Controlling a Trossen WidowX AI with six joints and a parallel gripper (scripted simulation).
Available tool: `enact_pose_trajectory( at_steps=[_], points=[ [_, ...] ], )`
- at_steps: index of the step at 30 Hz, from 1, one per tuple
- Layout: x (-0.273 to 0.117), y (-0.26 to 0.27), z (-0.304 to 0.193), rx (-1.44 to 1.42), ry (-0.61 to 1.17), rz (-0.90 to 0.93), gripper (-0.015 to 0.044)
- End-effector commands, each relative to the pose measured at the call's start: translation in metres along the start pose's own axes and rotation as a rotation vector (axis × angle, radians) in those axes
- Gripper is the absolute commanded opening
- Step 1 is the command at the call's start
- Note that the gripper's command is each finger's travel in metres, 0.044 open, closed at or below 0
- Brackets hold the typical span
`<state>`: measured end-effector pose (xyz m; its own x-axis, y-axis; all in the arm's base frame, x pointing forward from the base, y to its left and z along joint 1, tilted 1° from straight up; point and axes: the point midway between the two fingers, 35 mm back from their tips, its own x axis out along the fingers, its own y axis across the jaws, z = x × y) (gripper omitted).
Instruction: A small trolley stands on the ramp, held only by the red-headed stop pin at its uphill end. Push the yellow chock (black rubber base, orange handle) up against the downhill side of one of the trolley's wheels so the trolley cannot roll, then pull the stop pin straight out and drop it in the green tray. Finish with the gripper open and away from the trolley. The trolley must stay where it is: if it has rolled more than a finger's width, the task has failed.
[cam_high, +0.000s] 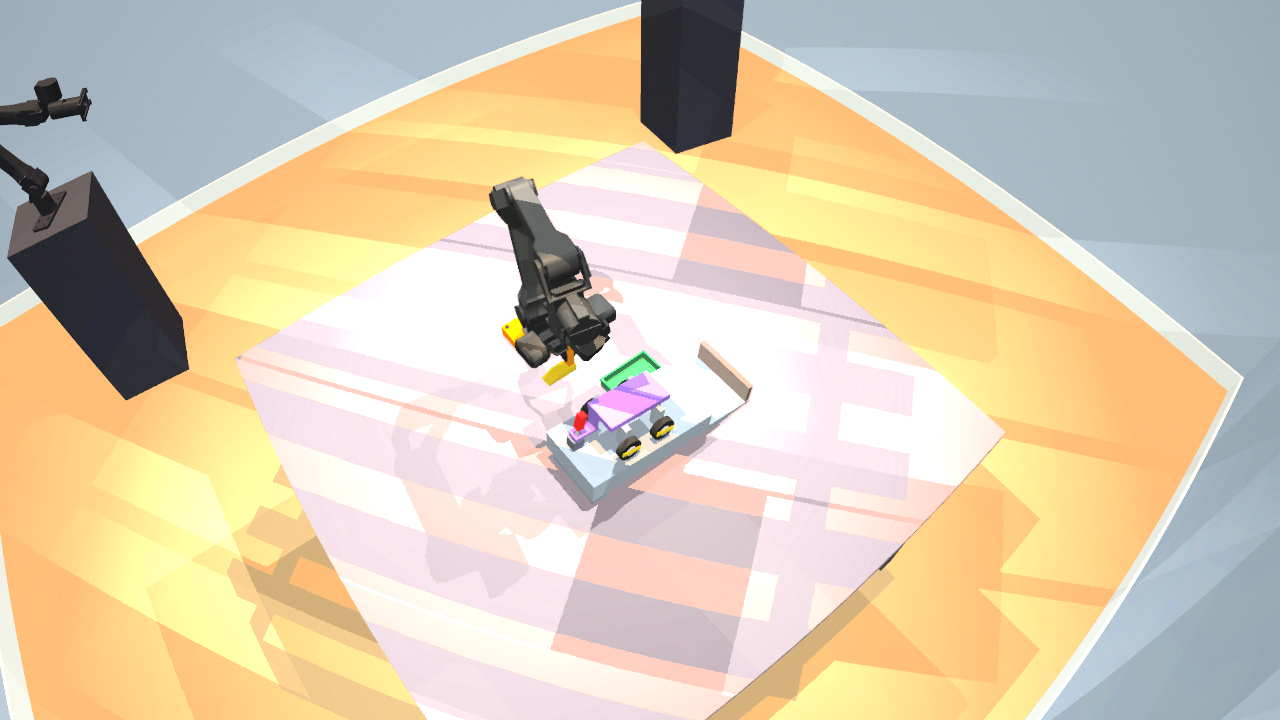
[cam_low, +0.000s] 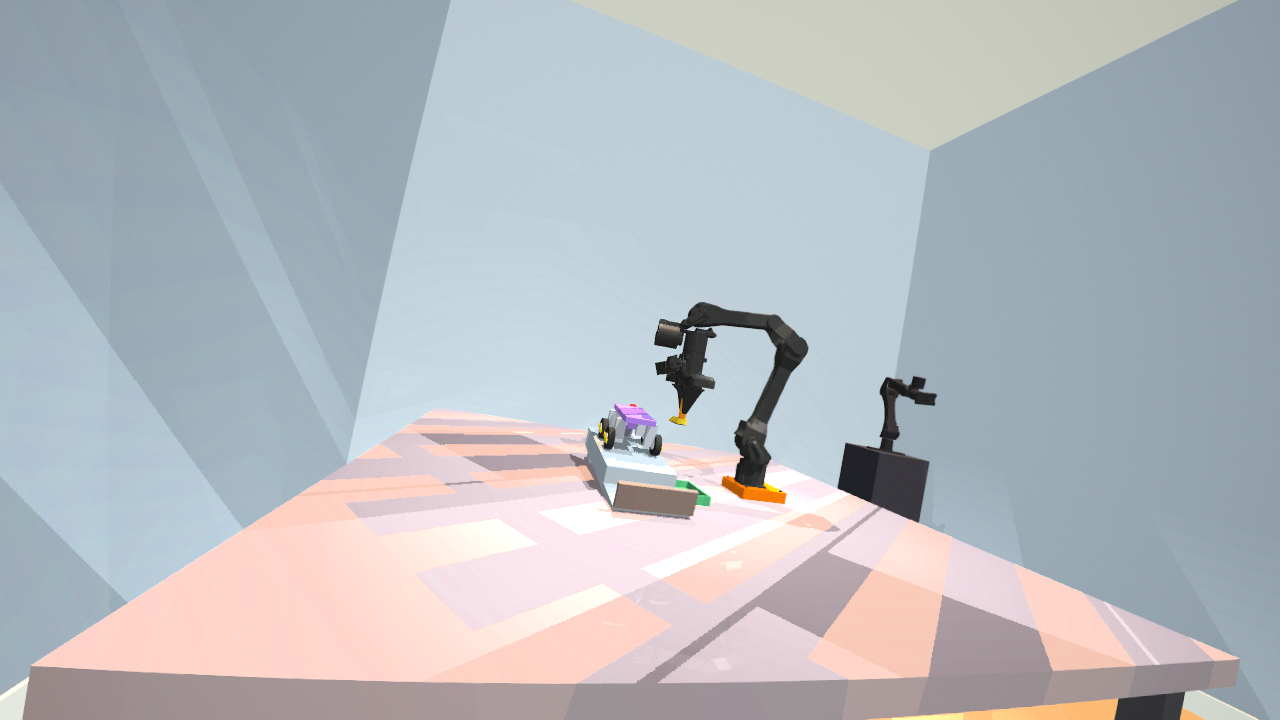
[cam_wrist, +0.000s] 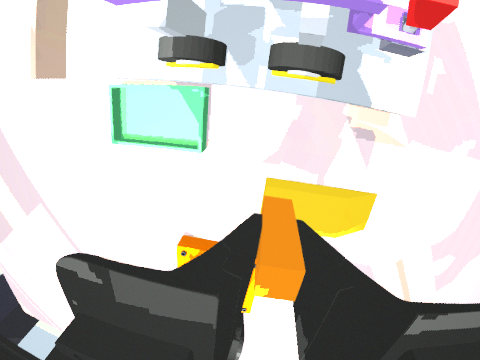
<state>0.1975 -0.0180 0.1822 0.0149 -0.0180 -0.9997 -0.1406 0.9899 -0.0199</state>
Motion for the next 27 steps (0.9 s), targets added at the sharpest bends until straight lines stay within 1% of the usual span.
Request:
enact_pose_trajectory(
  at_steps=[1,27],
  points=[
    [0.001,0.011,0.003,0.004,-0.003,0.001,0.0],
    [0.007,0.098,0.025,0.005,-0.005,0.008,0.0]
  ],
)
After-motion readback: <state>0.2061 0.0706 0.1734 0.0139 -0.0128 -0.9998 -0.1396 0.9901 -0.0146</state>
